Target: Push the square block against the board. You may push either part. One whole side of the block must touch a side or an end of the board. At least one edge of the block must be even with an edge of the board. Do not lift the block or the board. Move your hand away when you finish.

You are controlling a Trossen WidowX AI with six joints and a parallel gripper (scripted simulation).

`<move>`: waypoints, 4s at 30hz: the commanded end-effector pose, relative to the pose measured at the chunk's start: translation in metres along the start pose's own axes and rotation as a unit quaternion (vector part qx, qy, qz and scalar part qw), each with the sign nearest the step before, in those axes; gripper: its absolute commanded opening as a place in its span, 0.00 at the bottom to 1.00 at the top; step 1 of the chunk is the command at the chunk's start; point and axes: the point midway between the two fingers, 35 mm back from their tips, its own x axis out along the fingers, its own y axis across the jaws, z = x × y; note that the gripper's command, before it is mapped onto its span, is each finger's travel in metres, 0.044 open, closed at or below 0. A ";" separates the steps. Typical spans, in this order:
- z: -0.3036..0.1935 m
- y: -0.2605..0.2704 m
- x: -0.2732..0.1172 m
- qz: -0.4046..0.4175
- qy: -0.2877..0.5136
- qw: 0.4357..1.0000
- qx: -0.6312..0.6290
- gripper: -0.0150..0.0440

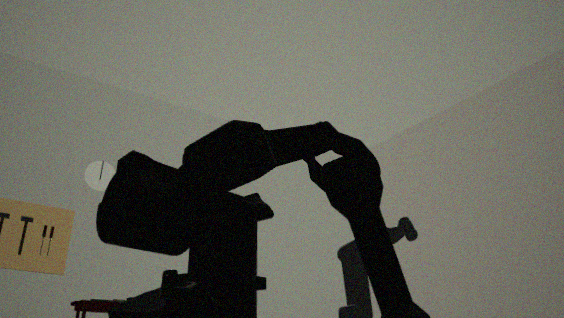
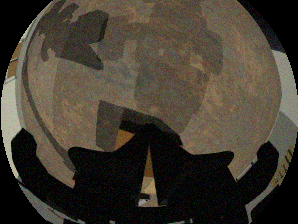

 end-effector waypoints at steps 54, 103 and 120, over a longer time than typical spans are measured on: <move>-0.065 0.079 0.054 0.002 0.000 0.792 -0.610 0.25; -0.072 0.045 0.054 0.002 0.001 0.792 -0.611 0.25; -0.075 0.034 0.054 0.001 0.001 0.792 -0.611 0.25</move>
